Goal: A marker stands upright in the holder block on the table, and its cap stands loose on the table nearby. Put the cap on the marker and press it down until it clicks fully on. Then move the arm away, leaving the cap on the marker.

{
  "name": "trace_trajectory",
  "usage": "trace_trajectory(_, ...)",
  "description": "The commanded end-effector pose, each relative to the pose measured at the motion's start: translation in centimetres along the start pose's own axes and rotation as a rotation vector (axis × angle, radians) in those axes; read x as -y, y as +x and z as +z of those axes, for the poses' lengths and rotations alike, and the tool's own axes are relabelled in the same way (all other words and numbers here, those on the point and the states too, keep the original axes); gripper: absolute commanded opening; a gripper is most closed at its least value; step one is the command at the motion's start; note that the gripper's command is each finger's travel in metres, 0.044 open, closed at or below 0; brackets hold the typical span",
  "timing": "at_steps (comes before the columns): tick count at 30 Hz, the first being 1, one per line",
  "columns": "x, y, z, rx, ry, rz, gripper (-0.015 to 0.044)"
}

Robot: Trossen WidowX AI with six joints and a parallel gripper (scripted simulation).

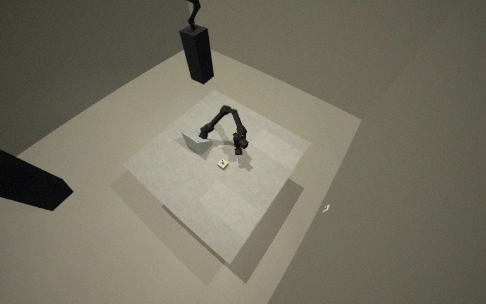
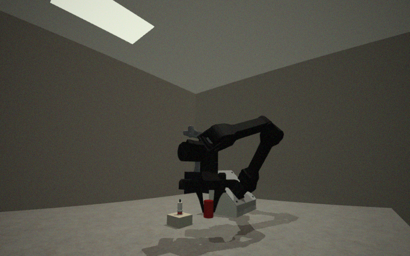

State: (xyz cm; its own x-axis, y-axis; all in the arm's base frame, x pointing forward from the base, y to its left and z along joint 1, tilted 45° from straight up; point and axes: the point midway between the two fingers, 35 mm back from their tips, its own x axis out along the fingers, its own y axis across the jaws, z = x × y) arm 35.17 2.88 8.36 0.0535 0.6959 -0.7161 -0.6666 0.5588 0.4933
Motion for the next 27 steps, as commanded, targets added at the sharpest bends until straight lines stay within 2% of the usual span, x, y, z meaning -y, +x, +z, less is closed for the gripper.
trace_trajectory(1,1.4,-0.7,-1.1,-0.003,-0.005,-0.015,0.0000)
trace_trajectory(27,8.0,-3.8,-10.1,-0.009,-0.003,-0.034,0.0000)
